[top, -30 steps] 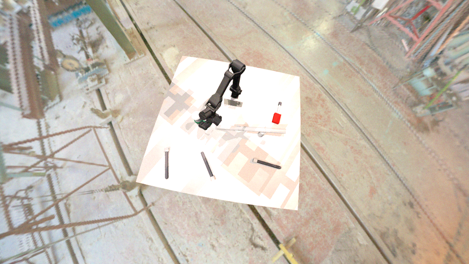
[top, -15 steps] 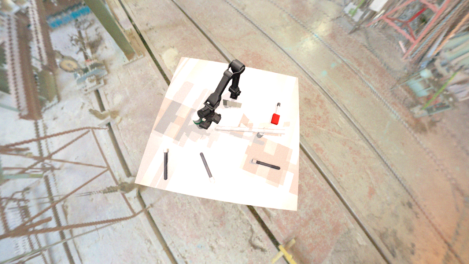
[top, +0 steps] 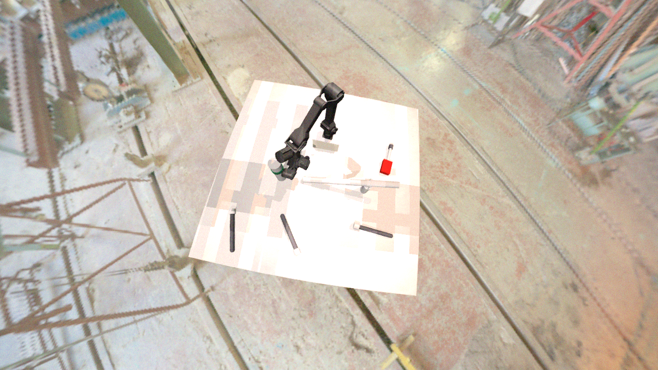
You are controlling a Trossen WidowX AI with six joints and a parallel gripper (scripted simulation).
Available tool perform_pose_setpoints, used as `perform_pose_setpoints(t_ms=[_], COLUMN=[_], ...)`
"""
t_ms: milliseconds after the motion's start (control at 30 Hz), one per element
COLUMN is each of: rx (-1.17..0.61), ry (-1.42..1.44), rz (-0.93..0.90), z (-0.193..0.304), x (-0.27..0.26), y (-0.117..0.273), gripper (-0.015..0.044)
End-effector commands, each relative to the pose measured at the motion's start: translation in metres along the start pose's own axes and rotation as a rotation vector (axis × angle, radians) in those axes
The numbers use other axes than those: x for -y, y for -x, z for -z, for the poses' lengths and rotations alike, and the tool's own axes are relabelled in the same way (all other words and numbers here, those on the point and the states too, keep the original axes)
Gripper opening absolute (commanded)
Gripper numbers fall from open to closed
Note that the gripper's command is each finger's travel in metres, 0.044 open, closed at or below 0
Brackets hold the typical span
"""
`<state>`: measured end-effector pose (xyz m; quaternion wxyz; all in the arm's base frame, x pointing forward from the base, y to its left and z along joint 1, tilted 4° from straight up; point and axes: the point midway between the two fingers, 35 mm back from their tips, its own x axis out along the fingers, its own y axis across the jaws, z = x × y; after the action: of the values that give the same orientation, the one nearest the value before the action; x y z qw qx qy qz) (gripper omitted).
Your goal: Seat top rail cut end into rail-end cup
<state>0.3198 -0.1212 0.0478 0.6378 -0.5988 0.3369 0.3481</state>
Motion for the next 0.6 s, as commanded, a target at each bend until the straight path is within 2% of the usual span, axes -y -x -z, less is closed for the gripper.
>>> perform_pose_setpoints(t_ms=[0, 567], rx=[0.018, 0.069], ry=[0.038, 0.128], rz=[0.002, 0.001], z=[0.0012, 0.0022], x=[-0.0034, -0.0118], y=[0.0031, 0.0077], gripper=[0.0, 0.0])
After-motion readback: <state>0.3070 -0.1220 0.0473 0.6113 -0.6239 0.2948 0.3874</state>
